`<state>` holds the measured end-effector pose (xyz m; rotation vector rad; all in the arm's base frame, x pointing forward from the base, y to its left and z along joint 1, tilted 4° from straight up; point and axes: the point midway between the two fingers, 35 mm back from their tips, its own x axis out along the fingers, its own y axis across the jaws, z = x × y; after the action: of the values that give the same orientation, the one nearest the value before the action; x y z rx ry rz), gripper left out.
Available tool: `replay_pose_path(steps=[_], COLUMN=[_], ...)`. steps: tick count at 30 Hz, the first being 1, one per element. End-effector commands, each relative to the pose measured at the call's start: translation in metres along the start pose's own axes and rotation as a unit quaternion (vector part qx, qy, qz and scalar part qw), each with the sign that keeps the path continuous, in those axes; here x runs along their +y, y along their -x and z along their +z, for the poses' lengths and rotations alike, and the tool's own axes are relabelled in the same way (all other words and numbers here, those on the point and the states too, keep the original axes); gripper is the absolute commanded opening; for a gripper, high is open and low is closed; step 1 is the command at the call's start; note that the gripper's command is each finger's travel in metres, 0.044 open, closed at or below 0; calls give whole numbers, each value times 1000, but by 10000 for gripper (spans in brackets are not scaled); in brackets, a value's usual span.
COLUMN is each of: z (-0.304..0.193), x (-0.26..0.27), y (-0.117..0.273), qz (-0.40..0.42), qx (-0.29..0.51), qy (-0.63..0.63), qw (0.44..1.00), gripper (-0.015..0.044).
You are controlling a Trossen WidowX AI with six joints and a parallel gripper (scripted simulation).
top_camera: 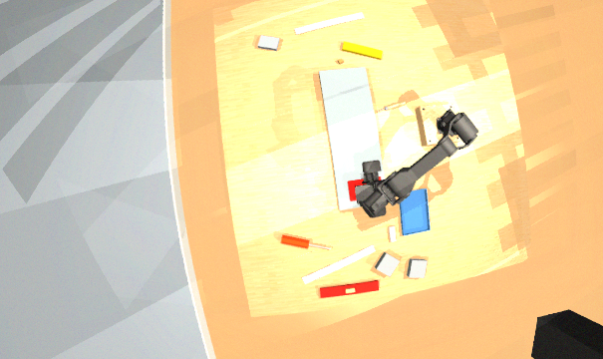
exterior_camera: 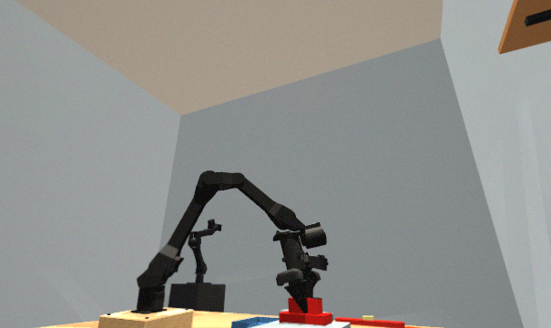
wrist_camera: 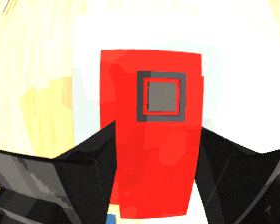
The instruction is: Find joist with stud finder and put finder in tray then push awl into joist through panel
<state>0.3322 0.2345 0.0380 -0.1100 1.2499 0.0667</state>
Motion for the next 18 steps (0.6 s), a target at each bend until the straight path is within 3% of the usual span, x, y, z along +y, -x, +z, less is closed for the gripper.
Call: replay_pose_path(steps=[1,18], z=[1,1], x=[0,-64], y=[0,-1], qz=[1,-2], qx=[0,0], qy=[-1,0], qw=[1000,1000], gripper=[0,0])
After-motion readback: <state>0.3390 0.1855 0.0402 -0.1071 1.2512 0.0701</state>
